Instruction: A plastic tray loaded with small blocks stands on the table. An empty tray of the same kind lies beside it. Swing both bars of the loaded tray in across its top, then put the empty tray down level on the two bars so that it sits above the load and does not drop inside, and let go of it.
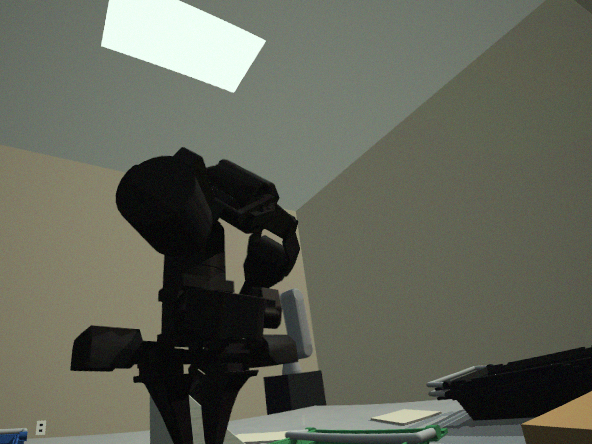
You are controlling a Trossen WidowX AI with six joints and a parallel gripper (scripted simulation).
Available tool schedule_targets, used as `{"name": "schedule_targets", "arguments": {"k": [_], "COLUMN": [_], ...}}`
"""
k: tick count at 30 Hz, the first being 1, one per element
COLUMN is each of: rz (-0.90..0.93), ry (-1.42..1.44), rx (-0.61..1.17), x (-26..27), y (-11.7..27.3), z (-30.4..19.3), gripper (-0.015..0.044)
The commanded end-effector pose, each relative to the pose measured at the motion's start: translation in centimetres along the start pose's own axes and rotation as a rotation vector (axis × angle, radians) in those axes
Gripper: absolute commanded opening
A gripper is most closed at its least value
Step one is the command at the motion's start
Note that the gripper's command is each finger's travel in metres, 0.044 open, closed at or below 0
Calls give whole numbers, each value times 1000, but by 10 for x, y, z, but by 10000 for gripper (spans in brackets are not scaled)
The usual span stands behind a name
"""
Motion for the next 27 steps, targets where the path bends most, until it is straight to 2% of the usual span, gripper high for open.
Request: {"name": "schedule_targets", "arguments": {"k": [1, 23, 27], "rz": [-5, -5, -5], "ry": [2, -2, -2], "rx": [-2, -8, -8], "x": [-2, -2, -2], "y": [15, 9, 9], "z": [-1, -1, -1], "gripper": [89, 89, 0]}}
Point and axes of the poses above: the point midway between the two fingers, 35 mm back from their tips, its own y axis back along the fingers, its own x axis across the jaws, z = x × y, the point moved 3 cm from there along y, back along the fingers, and after that the axes turned 11 degrees about y, right-handed, at the moved point
